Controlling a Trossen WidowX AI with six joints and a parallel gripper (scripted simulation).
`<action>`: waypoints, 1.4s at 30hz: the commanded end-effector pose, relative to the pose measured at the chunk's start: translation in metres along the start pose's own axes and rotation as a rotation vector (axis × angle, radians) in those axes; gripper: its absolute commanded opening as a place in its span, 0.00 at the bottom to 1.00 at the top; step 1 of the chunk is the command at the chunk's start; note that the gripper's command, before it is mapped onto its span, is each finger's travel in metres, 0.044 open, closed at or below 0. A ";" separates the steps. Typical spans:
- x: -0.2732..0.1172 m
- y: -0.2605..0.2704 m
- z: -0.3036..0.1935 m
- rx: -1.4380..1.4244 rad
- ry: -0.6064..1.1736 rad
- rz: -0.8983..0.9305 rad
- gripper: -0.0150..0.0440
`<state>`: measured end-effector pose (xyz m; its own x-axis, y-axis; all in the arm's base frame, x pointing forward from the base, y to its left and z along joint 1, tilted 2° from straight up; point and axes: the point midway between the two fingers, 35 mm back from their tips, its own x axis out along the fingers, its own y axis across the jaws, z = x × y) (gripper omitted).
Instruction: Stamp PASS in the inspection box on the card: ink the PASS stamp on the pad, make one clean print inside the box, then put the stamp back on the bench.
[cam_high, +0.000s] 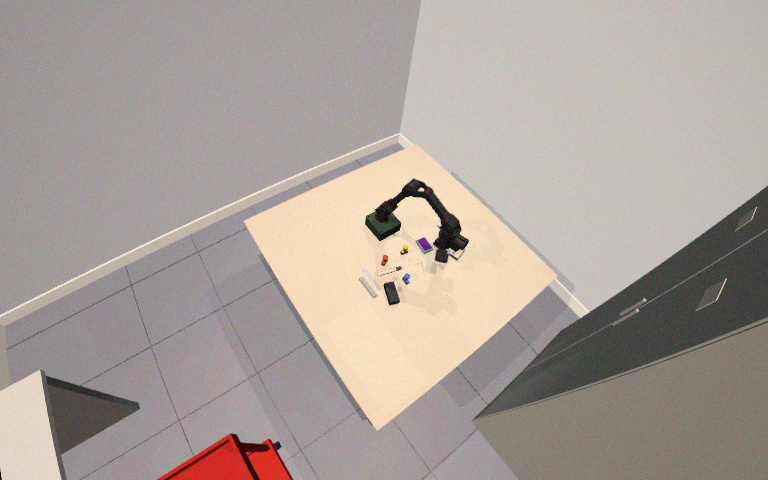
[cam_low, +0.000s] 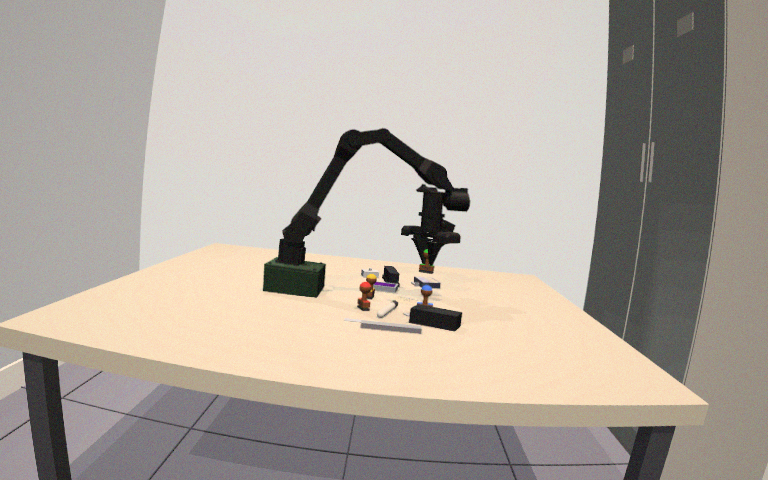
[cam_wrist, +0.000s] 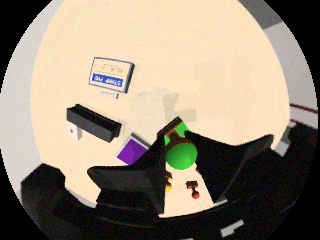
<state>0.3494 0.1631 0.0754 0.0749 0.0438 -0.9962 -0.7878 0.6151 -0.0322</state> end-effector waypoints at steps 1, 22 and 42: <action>0.010 0.001 0.000 0.003 0.008 0.000 0.25; 0.045 0.001 -0.001 0.003 0.008 0.000 0.25; 0.060 0.002 -0.001 -0.001 0.003 0.002 0.39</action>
<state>0.3514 0.1658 0.0149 0.0701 0.0419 -0.9967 -0.7885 0.6143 -0.0296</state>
